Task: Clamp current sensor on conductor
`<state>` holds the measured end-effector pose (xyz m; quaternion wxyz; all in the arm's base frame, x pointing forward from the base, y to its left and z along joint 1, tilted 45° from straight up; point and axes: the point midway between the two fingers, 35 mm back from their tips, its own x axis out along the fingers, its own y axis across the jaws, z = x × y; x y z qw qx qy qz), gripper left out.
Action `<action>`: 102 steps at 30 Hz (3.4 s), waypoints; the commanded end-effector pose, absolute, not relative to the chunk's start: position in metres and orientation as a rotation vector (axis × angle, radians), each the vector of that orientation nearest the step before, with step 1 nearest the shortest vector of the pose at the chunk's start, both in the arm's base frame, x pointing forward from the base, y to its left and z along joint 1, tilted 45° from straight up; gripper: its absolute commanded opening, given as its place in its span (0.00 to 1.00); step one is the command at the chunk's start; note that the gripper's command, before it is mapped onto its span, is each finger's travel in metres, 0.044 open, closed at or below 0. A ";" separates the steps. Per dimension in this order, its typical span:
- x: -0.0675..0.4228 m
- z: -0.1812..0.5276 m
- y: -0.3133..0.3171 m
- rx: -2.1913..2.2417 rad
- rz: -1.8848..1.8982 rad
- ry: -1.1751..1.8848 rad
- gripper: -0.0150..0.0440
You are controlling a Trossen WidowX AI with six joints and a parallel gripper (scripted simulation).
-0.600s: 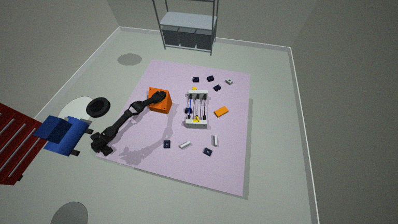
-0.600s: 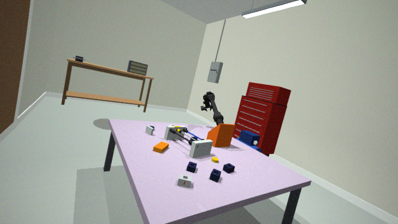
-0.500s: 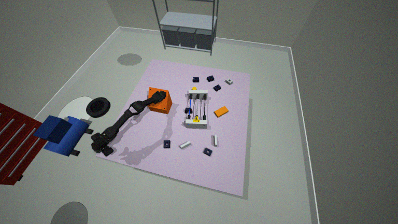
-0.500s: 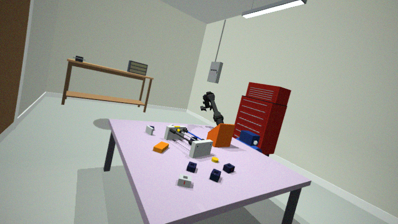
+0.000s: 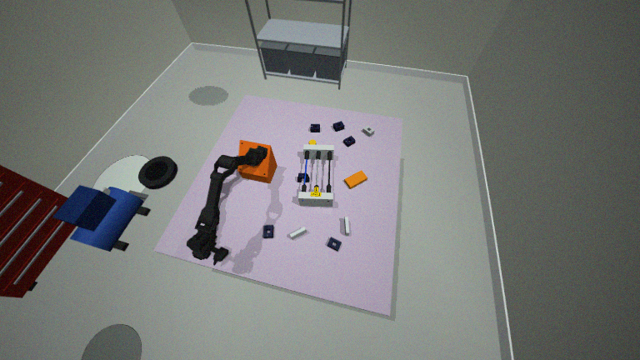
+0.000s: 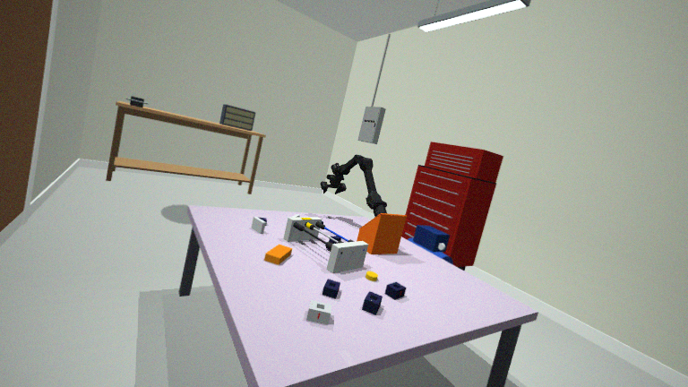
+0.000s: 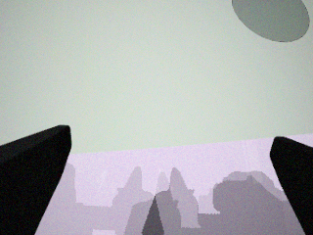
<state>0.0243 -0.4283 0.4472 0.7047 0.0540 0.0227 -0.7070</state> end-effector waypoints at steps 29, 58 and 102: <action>0.322 0.336 -0.040 0.004 -0.126 -0.038 1.00; 0.339 0.123 -0.032 -0.504 -0.643 0.877 1.00; 0.237 -0.014 -0.033 -0.902 -0.208 1.244 0.74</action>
